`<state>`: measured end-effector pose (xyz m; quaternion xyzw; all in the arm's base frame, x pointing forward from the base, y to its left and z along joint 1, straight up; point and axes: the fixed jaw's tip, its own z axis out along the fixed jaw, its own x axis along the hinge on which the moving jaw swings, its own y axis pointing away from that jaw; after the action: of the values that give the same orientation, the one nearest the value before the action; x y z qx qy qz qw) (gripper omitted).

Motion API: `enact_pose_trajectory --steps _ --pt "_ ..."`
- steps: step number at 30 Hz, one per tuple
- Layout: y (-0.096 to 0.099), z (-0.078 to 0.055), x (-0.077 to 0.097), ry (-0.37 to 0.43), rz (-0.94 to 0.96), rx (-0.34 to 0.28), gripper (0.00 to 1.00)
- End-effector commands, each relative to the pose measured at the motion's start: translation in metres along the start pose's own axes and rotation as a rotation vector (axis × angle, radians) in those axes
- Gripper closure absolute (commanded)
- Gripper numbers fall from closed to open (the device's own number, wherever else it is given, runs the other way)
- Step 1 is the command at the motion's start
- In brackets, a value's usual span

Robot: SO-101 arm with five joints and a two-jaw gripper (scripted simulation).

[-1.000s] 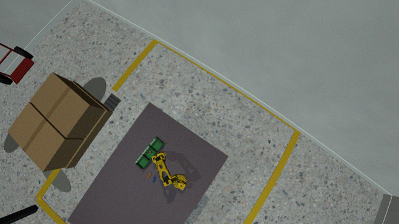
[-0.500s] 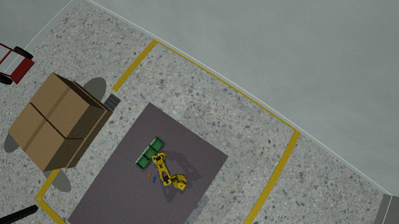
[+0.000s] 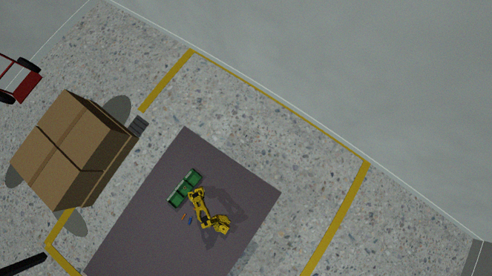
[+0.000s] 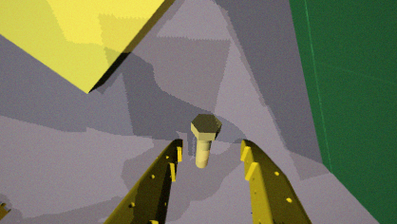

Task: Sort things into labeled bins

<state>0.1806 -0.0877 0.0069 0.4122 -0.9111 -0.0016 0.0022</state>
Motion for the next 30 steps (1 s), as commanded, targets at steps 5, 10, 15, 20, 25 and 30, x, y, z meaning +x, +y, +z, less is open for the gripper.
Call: enact_pose_trajectory --steps 5,10,15,20,25,30 --pt "-0.004 -0.0031 0.0004 -0.009 0.003 0.027 0.78" --pt "-0.004 -0.0031 0.0004 -0.009 0.003 0.027 0.8" --pt "-0.004 -0.0031 0.0004 -0.009 0.003 0.027 0.83" --pt "-0.004 -0.0031 0.0004 -0.009 0.003 0.027 0.85" --pt "-0.004 -0.0031 0.0004 -0.009 0.003 0.027 0.89" --pt "-0.004 -0.0031 0.0004 -0.009 0.003 0.027 0.94"
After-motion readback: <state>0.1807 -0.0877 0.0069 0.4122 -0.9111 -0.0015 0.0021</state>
